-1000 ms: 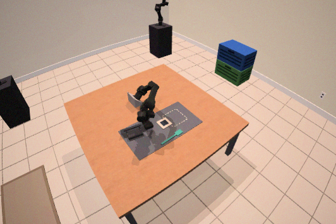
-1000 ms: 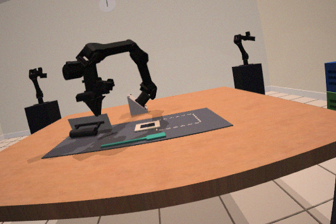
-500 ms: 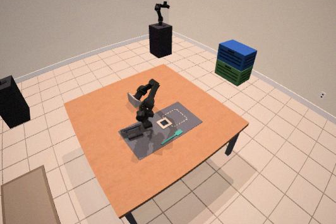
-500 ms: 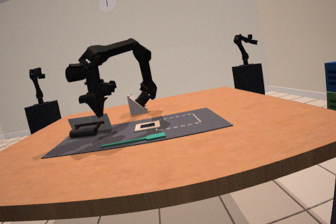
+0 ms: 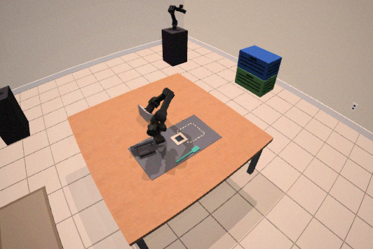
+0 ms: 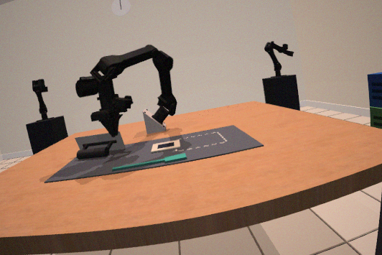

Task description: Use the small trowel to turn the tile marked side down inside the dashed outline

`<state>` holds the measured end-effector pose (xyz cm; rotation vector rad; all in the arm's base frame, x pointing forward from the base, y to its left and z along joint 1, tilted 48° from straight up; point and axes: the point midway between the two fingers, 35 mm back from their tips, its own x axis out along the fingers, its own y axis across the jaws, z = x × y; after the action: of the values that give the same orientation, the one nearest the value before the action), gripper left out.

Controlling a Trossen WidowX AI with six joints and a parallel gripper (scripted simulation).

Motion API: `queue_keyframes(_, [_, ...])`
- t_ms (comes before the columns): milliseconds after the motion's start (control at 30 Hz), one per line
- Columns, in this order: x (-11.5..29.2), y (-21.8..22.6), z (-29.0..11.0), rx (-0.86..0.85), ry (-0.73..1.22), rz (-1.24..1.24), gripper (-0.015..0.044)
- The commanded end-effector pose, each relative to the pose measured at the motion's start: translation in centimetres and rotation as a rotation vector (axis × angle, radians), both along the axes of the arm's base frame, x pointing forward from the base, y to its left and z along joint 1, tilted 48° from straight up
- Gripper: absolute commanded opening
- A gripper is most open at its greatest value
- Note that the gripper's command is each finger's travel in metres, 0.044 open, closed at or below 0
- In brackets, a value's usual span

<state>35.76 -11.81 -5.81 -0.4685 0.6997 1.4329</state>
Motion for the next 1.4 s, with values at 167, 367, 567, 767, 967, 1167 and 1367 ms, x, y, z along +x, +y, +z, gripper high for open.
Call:
queue_keyframes(167, [-1.6, 0.3, 0.0, 0.002, 0.007, 0.004, 0.0100])
queue_keyframes(367, [-2.3, 0.3, 0.1, 0.002, 0.007, 0.004, 0.0100])
queue_keyframes(567, [-2.8, 0.4, 0.1, 0.002, 0.008, 0.004, 0.0100])
queue_keyframes(767, [-3.3, 0.4, 0.2, 0.002, 0.008, 0.004, 0.0100])
queue_keyframes(967, [-3.8, 0.5, 0.3, 0.002, 0.008, 0.004, 0.0100])
queue_keyframes(1167, [-4.4, 0.6, 0.3, 0.002, 0.008, 0.004, 0.0100])
queue_keyframes(1367, [-5.1, 0.6, 0.4, 0.002, 0.009, 0.003, 0.0100])
